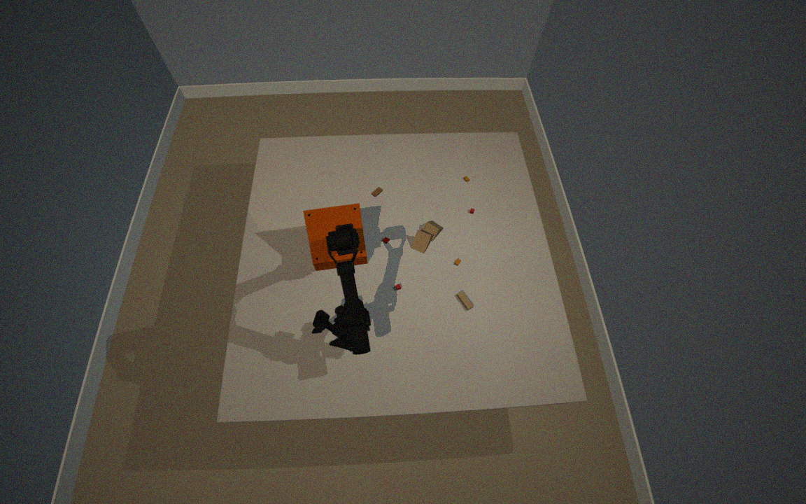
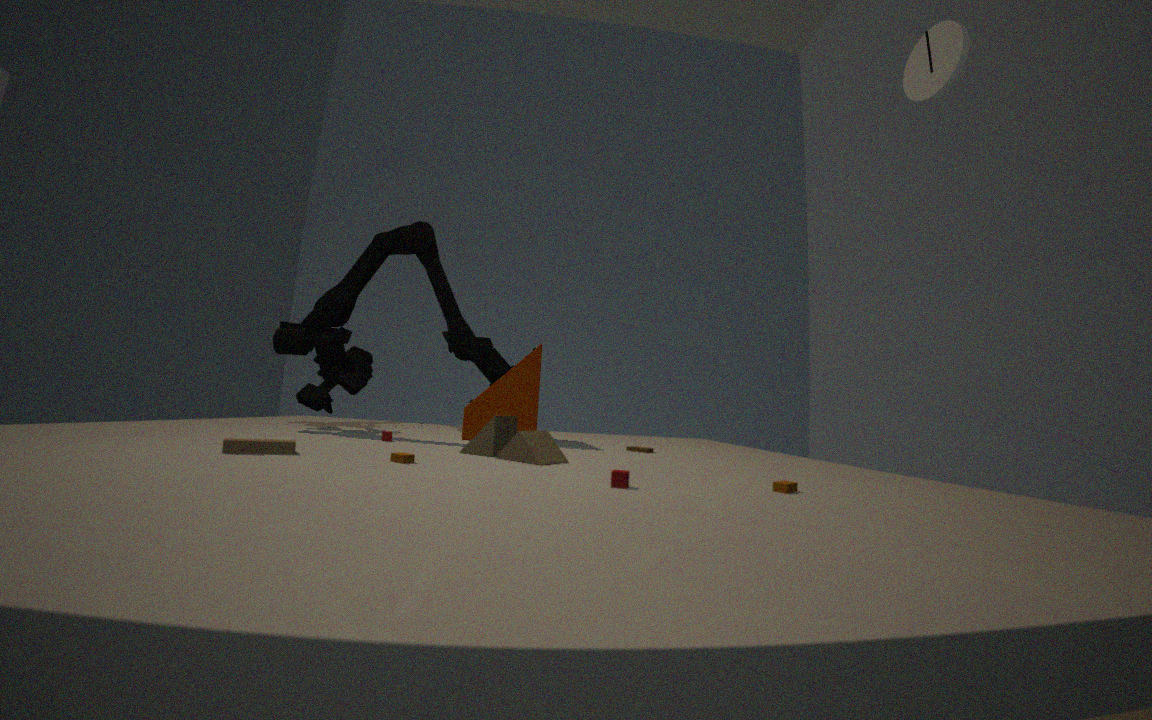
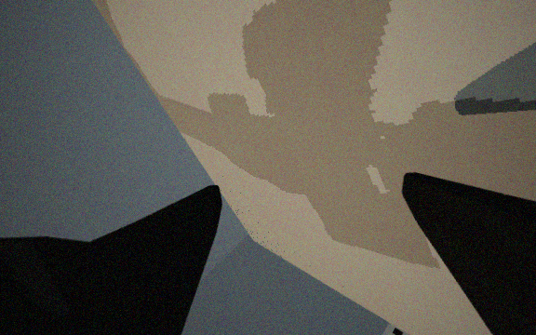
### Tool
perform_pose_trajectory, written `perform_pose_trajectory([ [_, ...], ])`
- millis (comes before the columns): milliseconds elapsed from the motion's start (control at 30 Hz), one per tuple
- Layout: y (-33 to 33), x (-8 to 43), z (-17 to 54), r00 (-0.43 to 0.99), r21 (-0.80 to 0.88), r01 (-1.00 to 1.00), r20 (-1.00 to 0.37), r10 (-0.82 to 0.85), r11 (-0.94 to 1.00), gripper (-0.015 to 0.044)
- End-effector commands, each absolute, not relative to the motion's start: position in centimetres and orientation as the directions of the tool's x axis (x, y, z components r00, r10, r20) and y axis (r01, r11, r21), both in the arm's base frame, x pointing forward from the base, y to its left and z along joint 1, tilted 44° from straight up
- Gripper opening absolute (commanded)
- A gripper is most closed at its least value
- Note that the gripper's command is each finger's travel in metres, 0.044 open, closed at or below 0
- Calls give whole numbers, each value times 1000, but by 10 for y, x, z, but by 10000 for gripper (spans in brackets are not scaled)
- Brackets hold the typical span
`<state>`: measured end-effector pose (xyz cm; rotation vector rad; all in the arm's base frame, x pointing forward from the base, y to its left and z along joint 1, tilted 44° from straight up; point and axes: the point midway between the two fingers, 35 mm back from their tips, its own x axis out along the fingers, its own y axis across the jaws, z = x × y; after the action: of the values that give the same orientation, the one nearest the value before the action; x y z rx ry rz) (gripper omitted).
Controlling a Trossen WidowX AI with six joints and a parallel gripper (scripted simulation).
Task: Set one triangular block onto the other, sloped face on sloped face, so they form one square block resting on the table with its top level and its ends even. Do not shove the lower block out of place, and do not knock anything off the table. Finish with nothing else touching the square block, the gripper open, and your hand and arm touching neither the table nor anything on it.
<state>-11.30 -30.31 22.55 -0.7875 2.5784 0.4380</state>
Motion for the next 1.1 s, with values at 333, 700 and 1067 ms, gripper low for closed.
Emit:
perform_pose_trajectory([
  [333, -341, -35, 222, -605, -94, -678, -493, -625, 729, 111],
  [700, -350, 141, 204, -266, -577, -553, -562, -783, 602, 0],
  [1067, -298, 267, 155, -94, -727, -205, -651, -753, 655, 0],
])
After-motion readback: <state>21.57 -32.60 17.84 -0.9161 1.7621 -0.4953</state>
